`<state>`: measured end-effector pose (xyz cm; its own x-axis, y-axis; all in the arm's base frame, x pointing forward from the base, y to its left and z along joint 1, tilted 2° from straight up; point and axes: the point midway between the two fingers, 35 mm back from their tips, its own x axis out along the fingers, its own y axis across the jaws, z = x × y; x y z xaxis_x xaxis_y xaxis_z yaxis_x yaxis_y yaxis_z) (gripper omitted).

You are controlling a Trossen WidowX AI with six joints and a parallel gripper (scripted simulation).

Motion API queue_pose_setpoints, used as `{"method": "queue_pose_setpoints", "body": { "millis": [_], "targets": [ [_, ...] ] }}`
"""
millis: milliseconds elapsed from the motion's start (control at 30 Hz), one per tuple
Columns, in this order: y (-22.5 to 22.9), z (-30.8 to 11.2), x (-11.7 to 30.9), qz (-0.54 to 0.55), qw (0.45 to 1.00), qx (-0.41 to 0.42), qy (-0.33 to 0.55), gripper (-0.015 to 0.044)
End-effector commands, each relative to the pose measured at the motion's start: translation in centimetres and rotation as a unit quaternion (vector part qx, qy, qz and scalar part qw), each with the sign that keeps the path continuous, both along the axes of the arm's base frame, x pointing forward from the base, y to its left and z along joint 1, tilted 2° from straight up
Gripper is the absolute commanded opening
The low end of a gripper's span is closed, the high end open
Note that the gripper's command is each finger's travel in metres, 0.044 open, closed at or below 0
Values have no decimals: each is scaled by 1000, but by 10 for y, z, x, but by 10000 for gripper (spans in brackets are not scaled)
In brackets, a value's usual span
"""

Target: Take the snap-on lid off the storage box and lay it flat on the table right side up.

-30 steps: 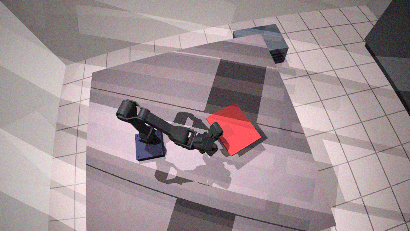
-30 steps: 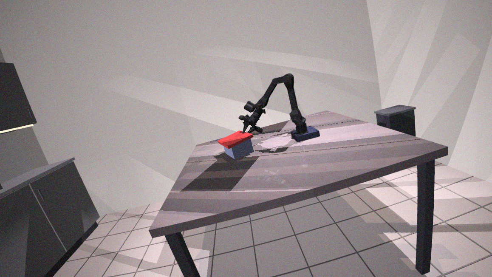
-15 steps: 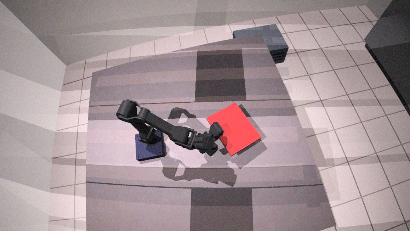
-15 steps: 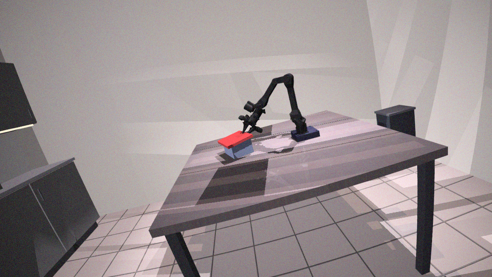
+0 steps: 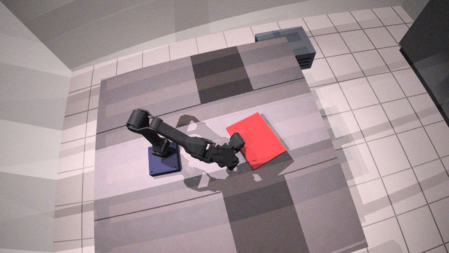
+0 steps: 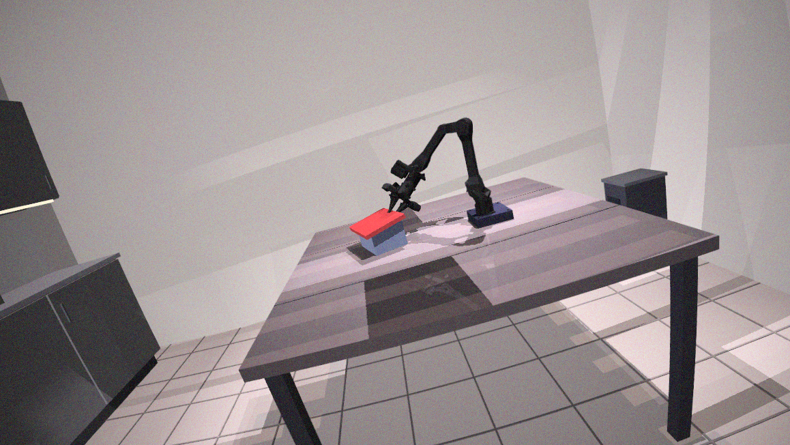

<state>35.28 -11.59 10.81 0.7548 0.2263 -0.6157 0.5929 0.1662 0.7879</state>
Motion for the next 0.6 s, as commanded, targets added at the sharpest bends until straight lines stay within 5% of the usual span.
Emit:
{"method": "queue_pose_setpoints", "body": {
  "millis": [0,567],
  "targets": [
    [0,6,1,-2,1000,0,1,0],
    [1,29,7,-2,1000,0,0,0]
  ]
}}
